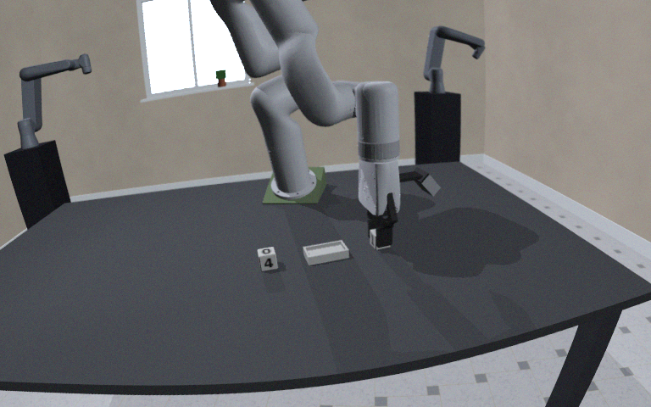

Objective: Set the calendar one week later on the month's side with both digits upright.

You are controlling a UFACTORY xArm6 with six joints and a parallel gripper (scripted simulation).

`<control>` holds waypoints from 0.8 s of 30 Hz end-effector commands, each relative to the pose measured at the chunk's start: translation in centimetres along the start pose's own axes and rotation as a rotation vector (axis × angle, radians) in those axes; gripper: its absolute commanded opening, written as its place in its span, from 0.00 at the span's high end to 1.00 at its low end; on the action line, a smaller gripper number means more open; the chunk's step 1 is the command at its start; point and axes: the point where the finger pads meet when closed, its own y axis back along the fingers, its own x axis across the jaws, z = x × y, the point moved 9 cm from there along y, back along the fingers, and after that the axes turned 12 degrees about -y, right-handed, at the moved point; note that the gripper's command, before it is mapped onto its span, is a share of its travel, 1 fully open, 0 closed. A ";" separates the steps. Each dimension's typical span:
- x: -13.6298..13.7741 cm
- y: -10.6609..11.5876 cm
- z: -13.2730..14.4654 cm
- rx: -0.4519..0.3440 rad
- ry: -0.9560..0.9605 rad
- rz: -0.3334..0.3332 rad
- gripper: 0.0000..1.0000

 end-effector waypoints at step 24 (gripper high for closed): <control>0.1 1.2 0.0 0.002 0.000 0.002 0.51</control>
